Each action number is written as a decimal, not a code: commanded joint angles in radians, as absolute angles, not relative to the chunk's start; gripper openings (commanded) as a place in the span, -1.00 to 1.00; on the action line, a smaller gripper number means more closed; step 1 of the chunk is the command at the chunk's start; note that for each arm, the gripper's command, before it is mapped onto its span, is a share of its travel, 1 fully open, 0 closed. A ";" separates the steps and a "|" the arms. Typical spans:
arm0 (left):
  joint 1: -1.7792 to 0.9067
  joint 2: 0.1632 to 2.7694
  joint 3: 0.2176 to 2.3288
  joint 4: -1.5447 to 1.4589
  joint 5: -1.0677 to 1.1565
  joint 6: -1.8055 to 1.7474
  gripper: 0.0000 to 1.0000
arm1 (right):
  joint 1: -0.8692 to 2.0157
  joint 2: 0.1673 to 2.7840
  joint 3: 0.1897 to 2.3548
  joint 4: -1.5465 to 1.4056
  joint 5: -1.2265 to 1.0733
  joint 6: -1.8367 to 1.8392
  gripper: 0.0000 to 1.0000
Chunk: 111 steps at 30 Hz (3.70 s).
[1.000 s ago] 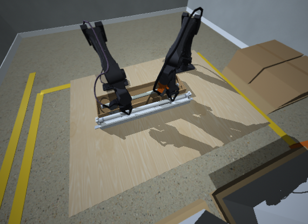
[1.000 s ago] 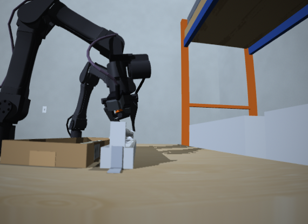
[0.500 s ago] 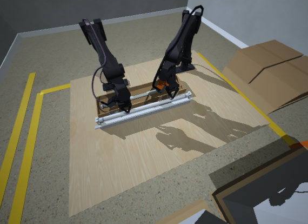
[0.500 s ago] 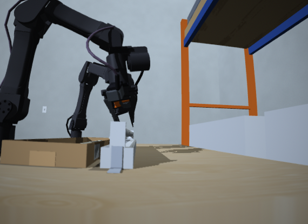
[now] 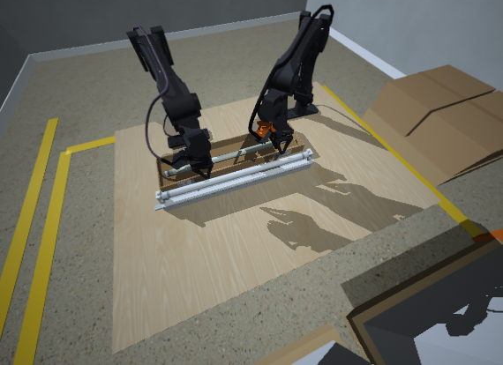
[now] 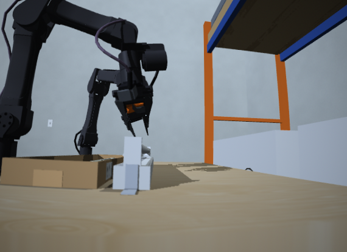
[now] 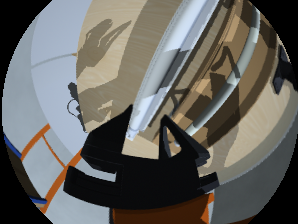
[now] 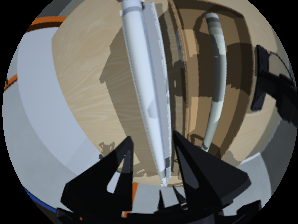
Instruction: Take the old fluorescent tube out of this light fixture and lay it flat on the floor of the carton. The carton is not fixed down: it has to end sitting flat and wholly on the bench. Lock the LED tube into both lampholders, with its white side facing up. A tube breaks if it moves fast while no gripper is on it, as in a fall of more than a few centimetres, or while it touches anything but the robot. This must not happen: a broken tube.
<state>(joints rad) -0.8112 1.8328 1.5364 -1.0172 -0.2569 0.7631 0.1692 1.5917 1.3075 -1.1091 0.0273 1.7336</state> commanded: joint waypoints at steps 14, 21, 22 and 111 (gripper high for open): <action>-0.819 1.815 1.567 -1.000 -0.258 0.753 -0.02 | 0.177 1.594 1.286 -1.122 0.040 1.740 -0.02; -0.820 1.817 1.567 -1.000 -0.258 0.753 -0.02 | 0.180 1.583 1.319 -1.127 0.040 1.740 -0.02; -0.820 1.817 1.567 -1.000 -0.258 0.753 -0.02 | 0.180 1.584 1.319 -1.126 0.040 1.740 -0.02; -0.034 1.092 1.088 -0.065 -0.006 0.053 -0.02 | 0.011 1.076 1.082 -0.069 -0.001 0.101 -0.02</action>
